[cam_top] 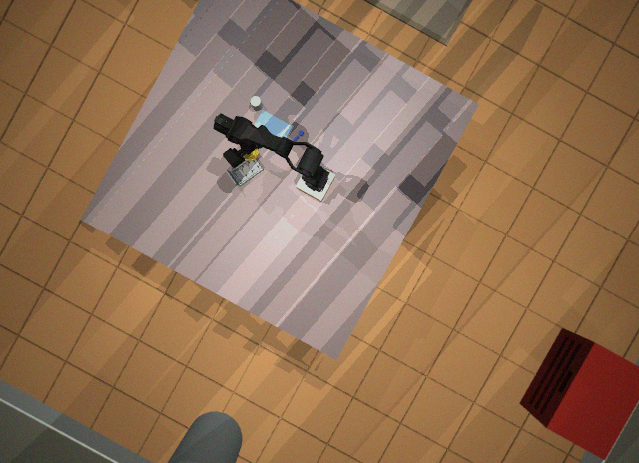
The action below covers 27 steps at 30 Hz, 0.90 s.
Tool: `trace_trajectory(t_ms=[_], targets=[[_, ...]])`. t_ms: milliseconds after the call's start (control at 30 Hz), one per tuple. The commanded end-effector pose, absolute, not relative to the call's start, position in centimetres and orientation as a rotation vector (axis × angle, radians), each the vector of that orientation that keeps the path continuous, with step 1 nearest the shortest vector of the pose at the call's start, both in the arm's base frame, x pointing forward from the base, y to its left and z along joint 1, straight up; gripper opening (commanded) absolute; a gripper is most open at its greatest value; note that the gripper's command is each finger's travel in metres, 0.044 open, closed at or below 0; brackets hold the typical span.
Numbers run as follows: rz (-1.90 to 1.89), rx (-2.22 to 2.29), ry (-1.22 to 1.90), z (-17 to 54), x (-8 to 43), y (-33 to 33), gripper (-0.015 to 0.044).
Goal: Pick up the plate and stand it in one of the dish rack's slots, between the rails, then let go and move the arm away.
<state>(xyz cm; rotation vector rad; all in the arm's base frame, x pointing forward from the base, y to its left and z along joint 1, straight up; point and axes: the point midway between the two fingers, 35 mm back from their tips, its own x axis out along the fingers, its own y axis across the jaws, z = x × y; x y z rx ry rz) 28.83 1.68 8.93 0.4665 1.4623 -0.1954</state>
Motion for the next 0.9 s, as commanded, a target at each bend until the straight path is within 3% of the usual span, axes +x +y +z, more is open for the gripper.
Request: trace_trajectory(t_ms=[0, 867], targets=[[-0.097, 0.49, 1.431, 7.3, 30.2, 2.0, 0.0], [0.496, 0.496, 1.005, 0.7, 35.7, 2.2, 0.0]])
